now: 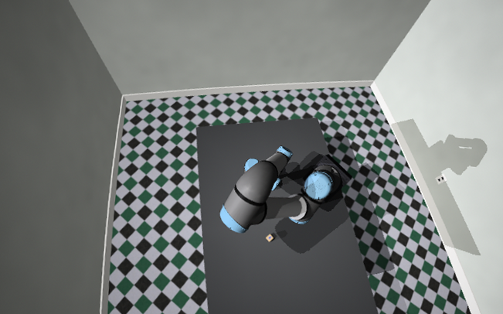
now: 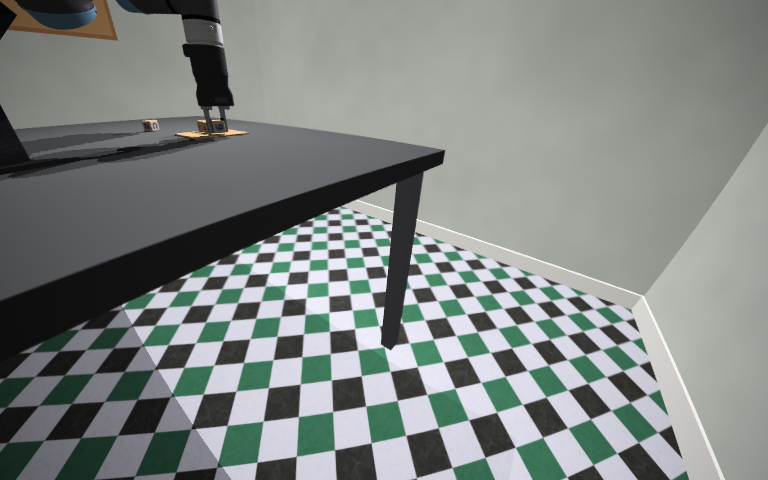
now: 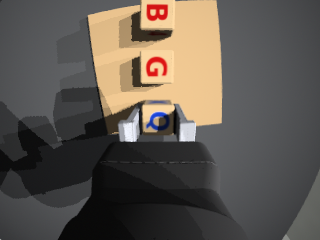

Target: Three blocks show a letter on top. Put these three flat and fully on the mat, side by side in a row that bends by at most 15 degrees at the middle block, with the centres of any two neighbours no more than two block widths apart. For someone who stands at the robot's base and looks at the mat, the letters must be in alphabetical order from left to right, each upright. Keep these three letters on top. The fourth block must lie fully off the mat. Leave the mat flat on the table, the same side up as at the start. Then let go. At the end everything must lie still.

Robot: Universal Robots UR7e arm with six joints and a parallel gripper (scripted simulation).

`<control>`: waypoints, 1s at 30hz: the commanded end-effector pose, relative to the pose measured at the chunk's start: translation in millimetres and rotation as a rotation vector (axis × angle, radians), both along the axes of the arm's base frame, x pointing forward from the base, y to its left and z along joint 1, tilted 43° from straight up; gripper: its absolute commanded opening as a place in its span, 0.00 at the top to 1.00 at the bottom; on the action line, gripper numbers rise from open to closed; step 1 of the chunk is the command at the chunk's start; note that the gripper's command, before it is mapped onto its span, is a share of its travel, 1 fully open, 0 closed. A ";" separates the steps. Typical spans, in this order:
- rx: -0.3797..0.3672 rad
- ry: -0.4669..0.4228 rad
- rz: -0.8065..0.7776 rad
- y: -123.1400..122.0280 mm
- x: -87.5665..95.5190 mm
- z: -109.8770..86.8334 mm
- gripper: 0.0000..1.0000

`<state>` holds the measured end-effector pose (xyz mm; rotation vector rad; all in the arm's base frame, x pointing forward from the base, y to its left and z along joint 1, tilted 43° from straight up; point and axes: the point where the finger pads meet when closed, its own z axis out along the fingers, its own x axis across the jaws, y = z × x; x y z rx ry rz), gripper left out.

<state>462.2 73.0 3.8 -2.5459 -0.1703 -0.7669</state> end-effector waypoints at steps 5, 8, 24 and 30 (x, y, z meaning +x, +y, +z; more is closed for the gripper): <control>0.000 -0.001 0.000 -0.2 0.2 0.2 0.43; 0.000 -0.001 0.000 0.0 0.4 -0.1 0.43; 0.000 -0.001 0.000 1.7 2.2 -2.8 0.43; 0.000 -0.001 0.000 1.8 2.3 -2.9 0.43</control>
